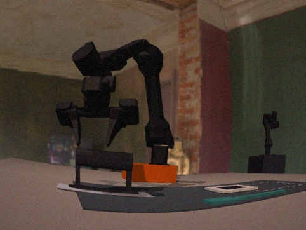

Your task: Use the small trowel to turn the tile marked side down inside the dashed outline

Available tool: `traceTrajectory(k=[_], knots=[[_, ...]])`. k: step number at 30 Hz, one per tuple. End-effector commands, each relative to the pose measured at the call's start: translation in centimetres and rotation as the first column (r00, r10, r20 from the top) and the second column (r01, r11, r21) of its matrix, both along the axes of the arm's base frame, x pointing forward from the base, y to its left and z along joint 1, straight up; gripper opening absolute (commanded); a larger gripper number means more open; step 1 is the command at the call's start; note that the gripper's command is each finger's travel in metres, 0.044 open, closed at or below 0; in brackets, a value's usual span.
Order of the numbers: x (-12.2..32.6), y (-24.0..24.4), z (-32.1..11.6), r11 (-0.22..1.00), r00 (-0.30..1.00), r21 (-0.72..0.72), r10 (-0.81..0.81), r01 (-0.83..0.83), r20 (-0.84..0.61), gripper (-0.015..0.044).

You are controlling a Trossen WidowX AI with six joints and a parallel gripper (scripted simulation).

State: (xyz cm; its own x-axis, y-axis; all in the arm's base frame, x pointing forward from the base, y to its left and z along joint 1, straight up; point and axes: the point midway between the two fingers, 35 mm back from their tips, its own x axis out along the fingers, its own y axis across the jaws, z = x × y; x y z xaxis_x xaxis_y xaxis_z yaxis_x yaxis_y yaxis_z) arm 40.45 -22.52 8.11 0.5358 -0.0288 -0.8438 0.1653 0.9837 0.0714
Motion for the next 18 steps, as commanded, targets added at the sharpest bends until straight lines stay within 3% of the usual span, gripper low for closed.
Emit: traceTrajectory(k=[1, 7, 18], knots=[[-0.9, -0.9, 0.0, 1.0, 1.0, -0.021, -0.016, 0.016, 0.004, 0.03], [-1.4, -1.0, -0.2, 0.993, 0.993, 0.037, -0.111, 0.11, 0.035, 0.03], [-1.8, 0.2, -0.9, 0.891, 0.918, 0.287, -0.388, 0.352, 0.079, 0.03]])
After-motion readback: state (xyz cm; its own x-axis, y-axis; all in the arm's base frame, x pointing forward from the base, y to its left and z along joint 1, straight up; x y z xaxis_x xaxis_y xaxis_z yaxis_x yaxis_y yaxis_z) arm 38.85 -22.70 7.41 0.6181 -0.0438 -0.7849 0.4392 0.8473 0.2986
